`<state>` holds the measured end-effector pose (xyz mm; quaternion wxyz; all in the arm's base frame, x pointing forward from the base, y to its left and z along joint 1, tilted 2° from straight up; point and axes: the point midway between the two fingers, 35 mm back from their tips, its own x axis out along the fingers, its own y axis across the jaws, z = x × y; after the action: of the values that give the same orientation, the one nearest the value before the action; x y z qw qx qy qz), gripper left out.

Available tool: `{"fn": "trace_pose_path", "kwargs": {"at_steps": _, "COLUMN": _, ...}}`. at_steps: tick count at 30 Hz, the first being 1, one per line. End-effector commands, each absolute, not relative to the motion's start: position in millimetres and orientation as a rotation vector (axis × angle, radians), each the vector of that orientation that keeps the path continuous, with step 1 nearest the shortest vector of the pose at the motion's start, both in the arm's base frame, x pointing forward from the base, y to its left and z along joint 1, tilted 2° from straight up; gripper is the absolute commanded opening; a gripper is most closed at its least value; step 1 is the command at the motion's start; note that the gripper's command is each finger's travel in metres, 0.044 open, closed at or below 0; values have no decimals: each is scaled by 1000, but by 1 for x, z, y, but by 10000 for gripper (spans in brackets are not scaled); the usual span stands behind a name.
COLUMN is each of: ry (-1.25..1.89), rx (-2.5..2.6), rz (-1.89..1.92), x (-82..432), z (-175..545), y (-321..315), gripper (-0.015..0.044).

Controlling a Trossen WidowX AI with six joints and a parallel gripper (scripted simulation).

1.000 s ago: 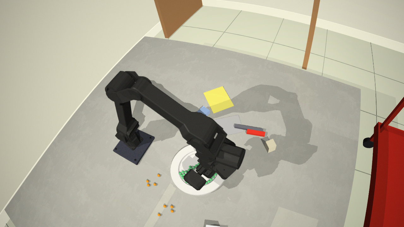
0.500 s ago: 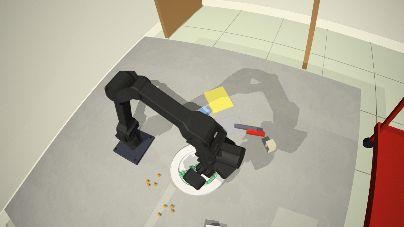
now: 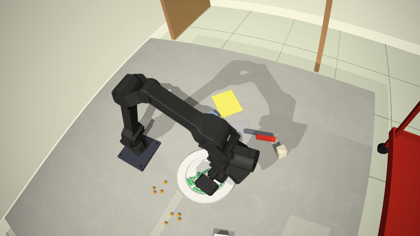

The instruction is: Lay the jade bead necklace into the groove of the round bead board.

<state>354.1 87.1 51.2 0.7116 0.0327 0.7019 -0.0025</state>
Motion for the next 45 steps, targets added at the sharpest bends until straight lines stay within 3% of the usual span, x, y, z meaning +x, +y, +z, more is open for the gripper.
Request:
{"fn": "trace_pose_path", "kwargs": {"at_steps": 1, "ry": 1564, "rx": 77, "rz": -11, "x": 353, "z": 45, "y": 88, "gripper": 0}}
{"fn": "trace_pose_path", "kwargs": {"at_steps": 4, "ry": 1564, "rx": 77, "rz": -11, "x": 353, "z": 45, "y": 88, "gripper": 0}}
{"fn": "trace_pose_path", "kwargs": {"at_steps": 21, "ry": 1562, "rx": 73, "rz": -6, "x": 354, "z": 50, "y": 87, "gripper": 440}}
{"fn": "trace_pose_path", "kwargs": {"at_steps": 45, "ry": 1564, "rx": 77, "rz": -11, "x": 353, "z": 53, "y": 87, "gripper": 440}}
